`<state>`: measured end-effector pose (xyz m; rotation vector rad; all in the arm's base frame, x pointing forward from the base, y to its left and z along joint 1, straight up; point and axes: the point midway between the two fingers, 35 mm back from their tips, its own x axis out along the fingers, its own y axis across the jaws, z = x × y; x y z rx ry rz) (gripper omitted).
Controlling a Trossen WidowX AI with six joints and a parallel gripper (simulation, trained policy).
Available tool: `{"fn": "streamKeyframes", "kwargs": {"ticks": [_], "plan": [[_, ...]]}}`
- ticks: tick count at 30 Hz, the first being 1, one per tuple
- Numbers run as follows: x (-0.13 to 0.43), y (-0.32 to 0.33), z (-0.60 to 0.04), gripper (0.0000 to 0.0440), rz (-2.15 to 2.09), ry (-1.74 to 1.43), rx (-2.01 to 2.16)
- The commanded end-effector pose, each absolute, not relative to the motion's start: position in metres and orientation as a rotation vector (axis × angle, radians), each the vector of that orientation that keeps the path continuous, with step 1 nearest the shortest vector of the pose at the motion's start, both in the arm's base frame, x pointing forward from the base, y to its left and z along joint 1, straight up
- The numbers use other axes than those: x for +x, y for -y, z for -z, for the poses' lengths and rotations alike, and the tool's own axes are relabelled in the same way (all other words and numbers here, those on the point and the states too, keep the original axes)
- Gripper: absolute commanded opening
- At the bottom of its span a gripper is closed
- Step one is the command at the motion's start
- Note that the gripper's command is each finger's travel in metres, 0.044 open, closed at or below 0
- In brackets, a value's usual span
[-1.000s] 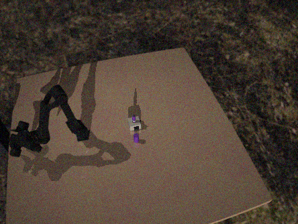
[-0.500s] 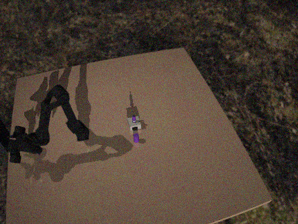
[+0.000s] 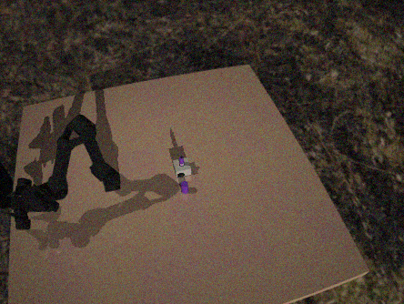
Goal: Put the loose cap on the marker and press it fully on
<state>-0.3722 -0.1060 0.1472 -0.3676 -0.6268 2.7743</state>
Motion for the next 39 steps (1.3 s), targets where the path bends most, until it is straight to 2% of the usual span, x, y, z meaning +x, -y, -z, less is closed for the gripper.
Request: {"fn": "streamKeyframes", "kwargs": {"ticks": [1, 39], "plan": [[-0.371, 0.116, -0.148, 0.0306, -2.813, 0.620, -0.371], [-0.332, 0.227, -0.142, 0.0311, -3.188, 0.636, -0.510]]}}
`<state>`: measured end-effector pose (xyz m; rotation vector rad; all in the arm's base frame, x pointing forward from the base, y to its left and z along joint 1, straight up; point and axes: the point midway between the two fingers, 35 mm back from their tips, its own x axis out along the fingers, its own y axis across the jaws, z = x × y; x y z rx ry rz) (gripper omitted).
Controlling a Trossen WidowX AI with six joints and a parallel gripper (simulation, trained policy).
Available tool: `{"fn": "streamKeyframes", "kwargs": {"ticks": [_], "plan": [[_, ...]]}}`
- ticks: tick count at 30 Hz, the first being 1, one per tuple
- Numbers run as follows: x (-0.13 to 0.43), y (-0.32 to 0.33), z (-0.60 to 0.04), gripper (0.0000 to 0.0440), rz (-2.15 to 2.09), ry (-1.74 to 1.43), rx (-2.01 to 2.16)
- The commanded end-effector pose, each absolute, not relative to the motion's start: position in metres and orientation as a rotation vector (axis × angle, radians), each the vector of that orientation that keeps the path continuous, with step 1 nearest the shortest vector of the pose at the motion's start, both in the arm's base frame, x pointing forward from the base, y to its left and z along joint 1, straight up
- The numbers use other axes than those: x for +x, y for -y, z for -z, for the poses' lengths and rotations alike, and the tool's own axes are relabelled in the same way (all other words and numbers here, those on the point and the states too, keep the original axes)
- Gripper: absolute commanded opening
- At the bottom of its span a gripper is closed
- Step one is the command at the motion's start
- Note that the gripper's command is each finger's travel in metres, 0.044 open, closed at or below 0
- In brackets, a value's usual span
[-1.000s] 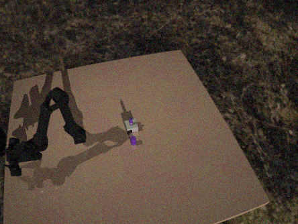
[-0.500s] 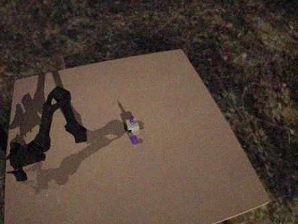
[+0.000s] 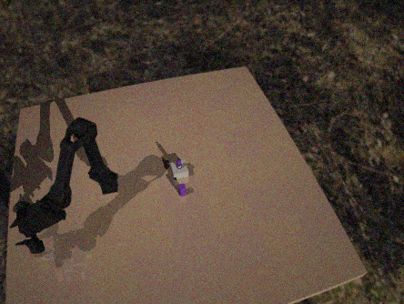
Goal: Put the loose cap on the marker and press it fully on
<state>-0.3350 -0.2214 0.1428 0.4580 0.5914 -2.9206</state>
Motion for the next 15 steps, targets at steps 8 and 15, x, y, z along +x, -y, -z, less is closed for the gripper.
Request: {"fn": "streamKeyframes", "kwargs": {"ticks": [8, 15], "plan": [[-0.318, 0.247, -0.140, 0.0311, 2.826, -0.558, 0.484], [-0.306, 0.263, -0.137, 0.0311, 2.764, -0.543, 0.503]]}}
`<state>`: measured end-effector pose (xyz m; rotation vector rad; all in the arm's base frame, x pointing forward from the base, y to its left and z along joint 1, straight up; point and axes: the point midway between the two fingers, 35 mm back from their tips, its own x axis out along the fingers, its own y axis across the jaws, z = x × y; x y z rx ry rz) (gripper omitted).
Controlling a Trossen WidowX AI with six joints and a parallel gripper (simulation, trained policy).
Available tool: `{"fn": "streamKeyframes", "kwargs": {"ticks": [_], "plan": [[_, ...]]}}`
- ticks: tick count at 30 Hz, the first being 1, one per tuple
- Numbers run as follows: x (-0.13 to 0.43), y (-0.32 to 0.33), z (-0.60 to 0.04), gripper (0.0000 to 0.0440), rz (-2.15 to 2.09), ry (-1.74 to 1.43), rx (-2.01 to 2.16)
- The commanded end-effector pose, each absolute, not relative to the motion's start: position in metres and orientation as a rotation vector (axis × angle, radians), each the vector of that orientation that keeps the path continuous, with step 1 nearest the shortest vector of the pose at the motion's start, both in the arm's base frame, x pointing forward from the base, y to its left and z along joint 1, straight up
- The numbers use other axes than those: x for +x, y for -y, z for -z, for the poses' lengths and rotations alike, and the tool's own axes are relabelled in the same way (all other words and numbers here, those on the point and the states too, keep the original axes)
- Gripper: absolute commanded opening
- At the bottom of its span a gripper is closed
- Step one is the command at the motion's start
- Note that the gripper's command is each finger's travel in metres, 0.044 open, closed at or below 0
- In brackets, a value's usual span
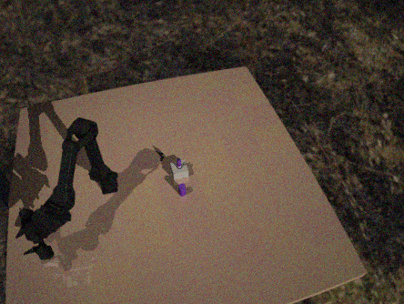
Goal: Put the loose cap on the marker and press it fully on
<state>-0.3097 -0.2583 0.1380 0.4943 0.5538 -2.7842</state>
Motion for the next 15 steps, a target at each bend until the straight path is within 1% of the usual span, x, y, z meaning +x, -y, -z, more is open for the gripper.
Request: {"fn": "streamKeyframes", "kwargs": {"ticks": [1, 15], "plan": [[-0.304, 0.266, -0.137, 0.0311, 2.755, -0.541, 0.506], [-0.276, 0.294, -0.131, 0.0311, 2.637, -0.516, 0.551]]}}
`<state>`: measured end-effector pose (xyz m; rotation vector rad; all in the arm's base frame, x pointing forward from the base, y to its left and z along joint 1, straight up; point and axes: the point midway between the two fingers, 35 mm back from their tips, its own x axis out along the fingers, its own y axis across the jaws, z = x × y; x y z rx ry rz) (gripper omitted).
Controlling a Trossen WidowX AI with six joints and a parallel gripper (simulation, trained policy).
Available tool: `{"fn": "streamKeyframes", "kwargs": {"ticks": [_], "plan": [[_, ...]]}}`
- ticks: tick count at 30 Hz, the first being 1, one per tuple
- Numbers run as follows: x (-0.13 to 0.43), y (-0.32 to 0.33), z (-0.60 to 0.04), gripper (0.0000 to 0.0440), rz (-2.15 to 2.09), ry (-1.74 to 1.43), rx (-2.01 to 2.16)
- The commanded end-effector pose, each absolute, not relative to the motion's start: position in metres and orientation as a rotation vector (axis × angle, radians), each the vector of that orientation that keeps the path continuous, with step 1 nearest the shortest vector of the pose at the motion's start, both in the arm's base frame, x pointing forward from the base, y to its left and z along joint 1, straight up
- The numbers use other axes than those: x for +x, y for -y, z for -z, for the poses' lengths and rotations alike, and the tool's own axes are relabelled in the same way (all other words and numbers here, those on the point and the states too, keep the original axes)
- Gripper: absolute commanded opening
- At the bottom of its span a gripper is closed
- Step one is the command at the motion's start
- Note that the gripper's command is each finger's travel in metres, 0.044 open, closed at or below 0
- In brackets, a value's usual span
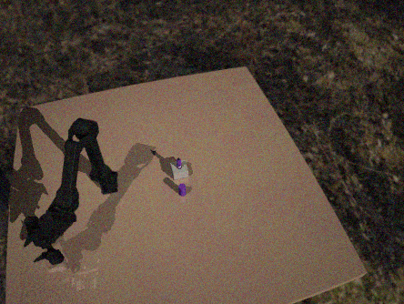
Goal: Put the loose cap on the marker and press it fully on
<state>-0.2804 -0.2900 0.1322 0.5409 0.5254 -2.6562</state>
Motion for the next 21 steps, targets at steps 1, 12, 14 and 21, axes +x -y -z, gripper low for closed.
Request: {"fn": "streamKeyframes", "kwargs": {"ticks": [1, 12, 14, 21], "plan": [[-0.274, 0.296, -0.131, 0.0311, 2.629, -0.514, 0.555], [-0.250, 0.316, -0.126, 0.0310, 2.542, -0.499, 0.596], [-0.246, 0.319, -0.125, 0.0310, 2.527, -0.497, 0.603], [-0.230, 0.330, -0.123, 0.0310, 2.475, -0.489, 0.631]]}}
